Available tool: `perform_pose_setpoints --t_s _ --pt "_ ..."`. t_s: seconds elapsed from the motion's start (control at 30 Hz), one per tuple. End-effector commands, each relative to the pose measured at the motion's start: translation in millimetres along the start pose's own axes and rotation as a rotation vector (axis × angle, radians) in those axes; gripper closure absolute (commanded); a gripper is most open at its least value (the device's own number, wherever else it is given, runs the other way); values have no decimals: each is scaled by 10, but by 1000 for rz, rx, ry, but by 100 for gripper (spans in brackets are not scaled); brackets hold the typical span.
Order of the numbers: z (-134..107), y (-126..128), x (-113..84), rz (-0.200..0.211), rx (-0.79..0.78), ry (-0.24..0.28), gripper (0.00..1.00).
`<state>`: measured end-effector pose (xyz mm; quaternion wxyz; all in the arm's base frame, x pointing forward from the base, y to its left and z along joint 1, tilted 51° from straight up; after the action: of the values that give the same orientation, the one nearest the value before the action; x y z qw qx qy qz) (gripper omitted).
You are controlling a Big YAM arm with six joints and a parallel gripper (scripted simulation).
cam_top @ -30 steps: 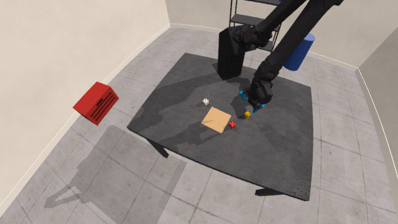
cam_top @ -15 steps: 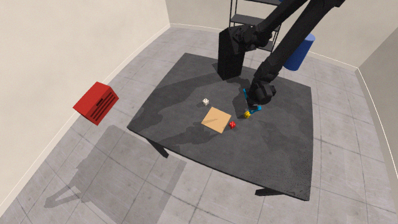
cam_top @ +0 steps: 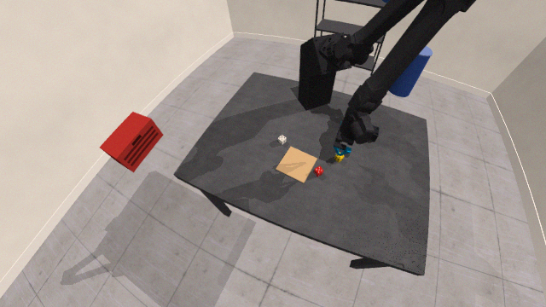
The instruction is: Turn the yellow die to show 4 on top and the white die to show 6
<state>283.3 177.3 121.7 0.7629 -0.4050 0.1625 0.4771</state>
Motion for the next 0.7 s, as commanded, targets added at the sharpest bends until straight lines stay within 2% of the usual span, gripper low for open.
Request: perform_pose_setpoints --t_s 0.0,0.43,0.5,0.53,0.67 --pt "36 35 43 -5 174 -11 0" --pt "38 61 79 -3 609 -10 0" --pt "38 61 79 -3 609 -10 0" --pt "38 66 86 -3 696 -10 0" --pt "38 74 96 -2 822 -10 0"
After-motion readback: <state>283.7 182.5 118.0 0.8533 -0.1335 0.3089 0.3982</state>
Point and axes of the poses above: the point where the finger pads meet when closed, its own x axis out along the fingers, its own y axis across the jaws, z = x × y, the point moved 7 cm from there along -x, back along the fingers, and after that the axes turned 6 degrees about x, right-handed, at the moved point
